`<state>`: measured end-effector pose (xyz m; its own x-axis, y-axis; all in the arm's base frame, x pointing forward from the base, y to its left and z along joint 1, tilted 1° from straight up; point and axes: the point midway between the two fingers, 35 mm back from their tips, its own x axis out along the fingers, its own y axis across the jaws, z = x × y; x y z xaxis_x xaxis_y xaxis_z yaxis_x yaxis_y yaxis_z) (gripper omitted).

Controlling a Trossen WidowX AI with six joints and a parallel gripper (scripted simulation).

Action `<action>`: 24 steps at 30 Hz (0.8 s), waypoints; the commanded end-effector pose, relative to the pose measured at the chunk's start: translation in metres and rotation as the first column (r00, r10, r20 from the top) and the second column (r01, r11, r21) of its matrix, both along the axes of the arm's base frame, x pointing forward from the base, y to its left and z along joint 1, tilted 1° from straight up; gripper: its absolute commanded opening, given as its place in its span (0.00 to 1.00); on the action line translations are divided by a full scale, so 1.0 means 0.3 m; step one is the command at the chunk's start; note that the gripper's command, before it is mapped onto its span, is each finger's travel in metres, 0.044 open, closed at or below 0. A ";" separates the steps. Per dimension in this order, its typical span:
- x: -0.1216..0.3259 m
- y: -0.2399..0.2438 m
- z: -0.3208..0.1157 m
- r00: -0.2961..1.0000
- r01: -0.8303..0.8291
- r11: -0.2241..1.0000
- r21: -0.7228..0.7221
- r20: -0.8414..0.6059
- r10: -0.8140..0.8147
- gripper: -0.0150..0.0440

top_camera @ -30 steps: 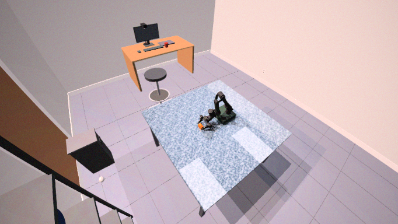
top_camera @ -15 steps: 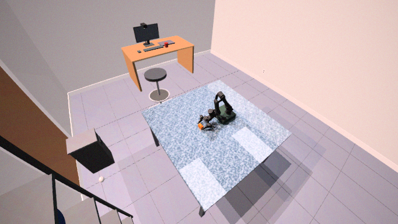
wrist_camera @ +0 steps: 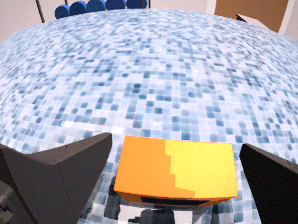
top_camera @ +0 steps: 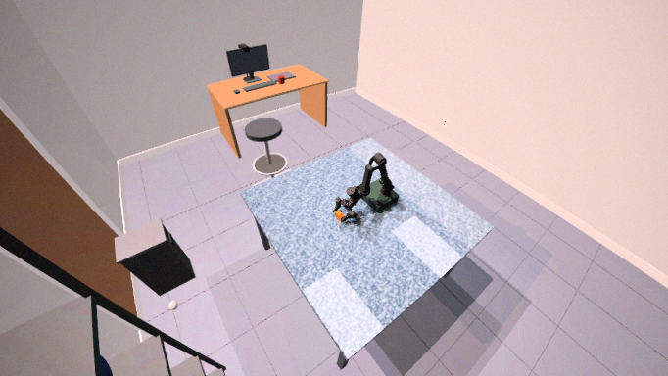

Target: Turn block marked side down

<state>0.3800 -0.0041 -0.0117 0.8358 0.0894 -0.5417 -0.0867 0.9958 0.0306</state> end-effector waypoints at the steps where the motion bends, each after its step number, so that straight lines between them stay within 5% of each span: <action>1: -0.006 -0.007 0.107 0.979 -0.008 1.000 -0.027 -0.202 0.002 1.00; 10: -0.106 -0.005 0.239 0.927 -0.023 0.999 -0.040 -0.376 0.006 1.00; 24: -0.109 -0.005 0.240 0.925 -0.023 0.999 -0.040 -0.380 0.006 1.00</action>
<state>0.3518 -0.0053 0.0562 0.5821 0.0739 -0.8098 -0.0898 0.9956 0.0264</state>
